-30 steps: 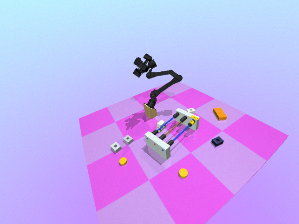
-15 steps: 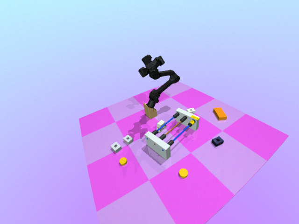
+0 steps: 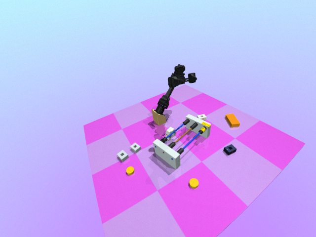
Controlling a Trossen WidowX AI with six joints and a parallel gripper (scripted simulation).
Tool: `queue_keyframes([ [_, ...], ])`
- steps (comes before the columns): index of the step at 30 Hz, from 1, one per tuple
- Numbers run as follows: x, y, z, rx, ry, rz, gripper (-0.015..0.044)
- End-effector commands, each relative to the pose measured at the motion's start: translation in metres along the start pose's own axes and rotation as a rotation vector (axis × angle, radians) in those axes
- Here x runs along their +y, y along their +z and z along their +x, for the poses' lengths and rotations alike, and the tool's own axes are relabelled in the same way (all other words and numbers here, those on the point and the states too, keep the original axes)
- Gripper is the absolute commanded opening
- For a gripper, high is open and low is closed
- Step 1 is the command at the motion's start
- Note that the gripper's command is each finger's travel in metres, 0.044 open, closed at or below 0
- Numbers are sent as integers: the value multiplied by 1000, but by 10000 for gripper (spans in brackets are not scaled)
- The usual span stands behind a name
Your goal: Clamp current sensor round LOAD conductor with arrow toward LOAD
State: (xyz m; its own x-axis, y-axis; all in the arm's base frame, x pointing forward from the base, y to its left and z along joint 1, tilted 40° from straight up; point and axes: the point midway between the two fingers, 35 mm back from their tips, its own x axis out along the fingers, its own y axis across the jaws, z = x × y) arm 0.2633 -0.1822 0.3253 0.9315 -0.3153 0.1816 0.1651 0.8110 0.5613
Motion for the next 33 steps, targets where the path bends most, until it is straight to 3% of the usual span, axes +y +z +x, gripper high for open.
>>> queue_keyframes([
  [1, 40, -26, 10, 56, 57, -129, 440],
  [13, 149, -105, -6, 218, 260, -538, 440],
  [21, 154, -111, -8, 242, 277, -570, 440],
  [27, 125, -182, 5, 767, 390, -635, 440],
  [33, 101, -217, -12, 1249, 534, -366, 440],
])
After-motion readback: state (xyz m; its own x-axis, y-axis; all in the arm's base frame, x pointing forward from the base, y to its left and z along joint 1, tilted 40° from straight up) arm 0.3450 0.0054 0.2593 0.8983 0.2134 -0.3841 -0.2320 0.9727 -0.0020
